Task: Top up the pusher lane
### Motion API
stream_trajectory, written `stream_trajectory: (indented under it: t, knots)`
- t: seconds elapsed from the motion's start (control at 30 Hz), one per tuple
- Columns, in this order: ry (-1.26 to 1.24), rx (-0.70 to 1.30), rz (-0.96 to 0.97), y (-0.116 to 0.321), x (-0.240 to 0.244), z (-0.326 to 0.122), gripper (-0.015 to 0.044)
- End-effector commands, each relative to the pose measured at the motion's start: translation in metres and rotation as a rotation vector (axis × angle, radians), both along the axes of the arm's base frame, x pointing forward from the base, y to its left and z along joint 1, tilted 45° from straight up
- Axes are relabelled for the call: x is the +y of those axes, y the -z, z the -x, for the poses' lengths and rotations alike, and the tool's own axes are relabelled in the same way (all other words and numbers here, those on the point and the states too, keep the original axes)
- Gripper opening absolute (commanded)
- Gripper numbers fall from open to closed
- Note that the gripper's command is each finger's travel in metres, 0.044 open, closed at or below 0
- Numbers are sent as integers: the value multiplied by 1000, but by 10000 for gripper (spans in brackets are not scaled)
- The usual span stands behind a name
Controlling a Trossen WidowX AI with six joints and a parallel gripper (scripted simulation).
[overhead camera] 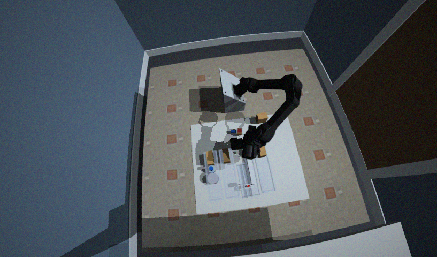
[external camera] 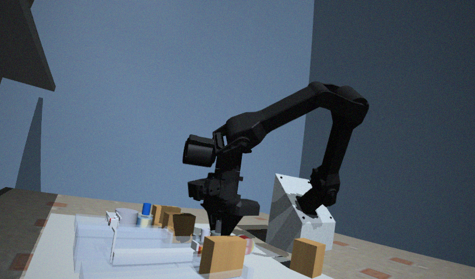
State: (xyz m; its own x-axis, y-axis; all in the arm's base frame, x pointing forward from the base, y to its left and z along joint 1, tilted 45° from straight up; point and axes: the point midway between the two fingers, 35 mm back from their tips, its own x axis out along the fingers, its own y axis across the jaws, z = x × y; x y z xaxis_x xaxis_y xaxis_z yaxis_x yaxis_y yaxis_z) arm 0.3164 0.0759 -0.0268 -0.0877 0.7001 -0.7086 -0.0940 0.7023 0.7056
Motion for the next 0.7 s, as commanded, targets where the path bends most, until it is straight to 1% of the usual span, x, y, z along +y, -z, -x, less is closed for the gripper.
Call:
stream_trajectory:
  t: [0.0, 0.67]
  knots:
    - [3, -37, -5, -4, 1, -13, 0]
    - [3, -38, -5, -7, 0, -22, 0]
